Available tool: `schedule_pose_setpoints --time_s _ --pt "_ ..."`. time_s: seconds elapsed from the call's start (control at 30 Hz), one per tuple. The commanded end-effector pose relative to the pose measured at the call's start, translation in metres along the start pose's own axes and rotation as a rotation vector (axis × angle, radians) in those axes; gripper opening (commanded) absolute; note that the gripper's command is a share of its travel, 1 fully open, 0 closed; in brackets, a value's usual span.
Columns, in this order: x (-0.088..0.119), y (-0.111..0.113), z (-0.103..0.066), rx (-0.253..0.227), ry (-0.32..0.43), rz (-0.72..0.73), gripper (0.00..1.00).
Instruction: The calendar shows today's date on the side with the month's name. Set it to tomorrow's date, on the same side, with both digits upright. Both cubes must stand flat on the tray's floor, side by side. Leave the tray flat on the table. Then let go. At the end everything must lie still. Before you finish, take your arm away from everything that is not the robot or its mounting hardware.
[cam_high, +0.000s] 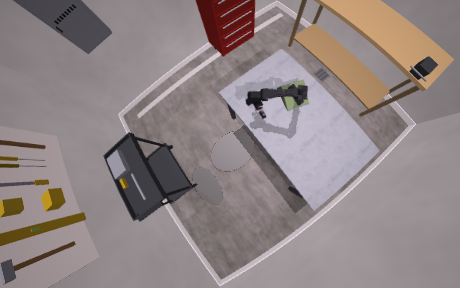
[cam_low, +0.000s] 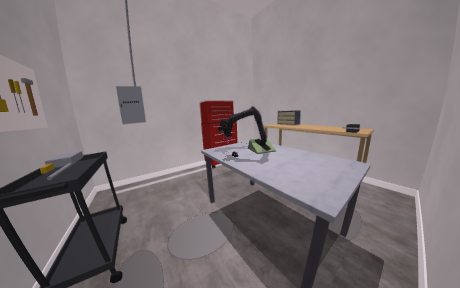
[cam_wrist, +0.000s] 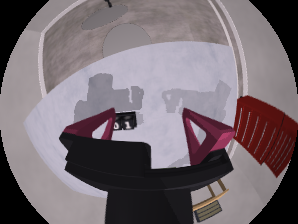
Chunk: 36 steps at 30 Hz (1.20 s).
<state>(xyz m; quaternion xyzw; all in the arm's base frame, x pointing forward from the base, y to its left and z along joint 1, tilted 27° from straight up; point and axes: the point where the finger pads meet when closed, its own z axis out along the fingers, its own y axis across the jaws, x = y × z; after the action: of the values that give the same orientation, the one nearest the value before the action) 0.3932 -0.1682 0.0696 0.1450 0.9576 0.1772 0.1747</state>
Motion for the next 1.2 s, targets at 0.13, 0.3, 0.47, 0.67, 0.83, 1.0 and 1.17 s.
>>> schedule_pose_setpoints --time_s 0.13,0.3,0.47,0.67,0.83,1.0,1.17 --pt "0.053 0.036 -0.034 -0.069 0.229 -0.040 1.00" --pt "0.059 0.042 -0.040 -0.079 0.254 -0.051 1.00" --pt "0.060 0.044 -0.042 -0.082 0.263 -0.054 1.00" --pt "0.060 0.044 -0.042 -0.082 0.263 -0.054 1.00" --pt "0.060 0.044 -0.042 -0.082 0.263 -0.054 1.00" --pt "0.060 0.044 -0.042 -0.082 0.263 -0.054 1.00" --pt "0.061 0.044 -0.041 -0.077 0.264 -0.018 1.00"
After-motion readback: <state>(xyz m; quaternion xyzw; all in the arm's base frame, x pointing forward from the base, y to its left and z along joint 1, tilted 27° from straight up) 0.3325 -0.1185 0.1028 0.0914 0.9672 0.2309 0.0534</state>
